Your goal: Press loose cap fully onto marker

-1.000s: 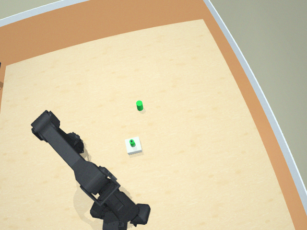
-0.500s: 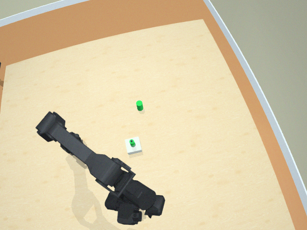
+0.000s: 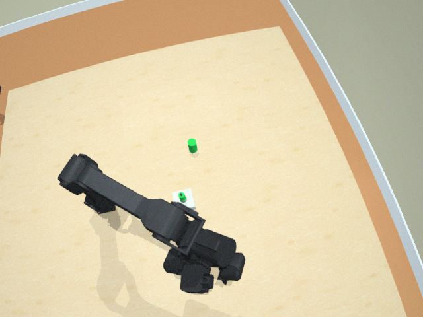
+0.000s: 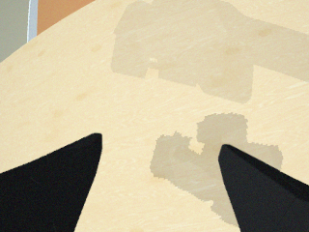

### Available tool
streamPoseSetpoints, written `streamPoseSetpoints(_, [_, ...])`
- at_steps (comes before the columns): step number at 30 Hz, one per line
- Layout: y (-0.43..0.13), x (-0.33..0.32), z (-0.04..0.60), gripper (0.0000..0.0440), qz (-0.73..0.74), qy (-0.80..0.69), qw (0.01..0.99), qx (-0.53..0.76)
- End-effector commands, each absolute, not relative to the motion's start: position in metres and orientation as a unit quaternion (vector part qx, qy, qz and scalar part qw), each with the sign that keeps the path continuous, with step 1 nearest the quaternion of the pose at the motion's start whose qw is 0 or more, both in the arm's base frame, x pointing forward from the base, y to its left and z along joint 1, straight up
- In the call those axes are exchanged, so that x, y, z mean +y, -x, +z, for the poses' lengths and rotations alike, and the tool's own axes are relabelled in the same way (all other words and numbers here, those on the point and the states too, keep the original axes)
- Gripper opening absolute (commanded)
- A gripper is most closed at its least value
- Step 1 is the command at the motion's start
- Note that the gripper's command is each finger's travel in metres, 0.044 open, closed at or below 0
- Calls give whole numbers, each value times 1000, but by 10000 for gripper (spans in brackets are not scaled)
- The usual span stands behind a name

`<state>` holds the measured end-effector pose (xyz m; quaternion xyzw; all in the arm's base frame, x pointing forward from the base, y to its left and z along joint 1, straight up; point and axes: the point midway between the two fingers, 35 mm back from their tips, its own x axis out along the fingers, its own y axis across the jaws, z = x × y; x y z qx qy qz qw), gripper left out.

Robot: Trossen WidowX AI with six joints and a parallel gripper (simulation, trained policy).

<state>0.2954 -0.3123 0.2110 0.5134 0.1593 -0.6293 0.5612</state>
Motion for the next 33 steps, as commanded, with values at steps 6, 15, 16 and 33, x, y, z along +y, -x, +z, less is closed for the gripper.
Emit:
streamPoseSetpoints(6, [-323, -291, 202, 317, -621, -531, 553, 164])
streamPoseSetpoints(15, [-349, -263, 196, 316, -610, -549, 546, 170])
streamPoseSetpoints(16, [-351, -260, 195, 316, -608, -551, 545, 171])
streamPoseSetpoints(33, [-390, -201, 186, 318, -590, -583, 526, 188])
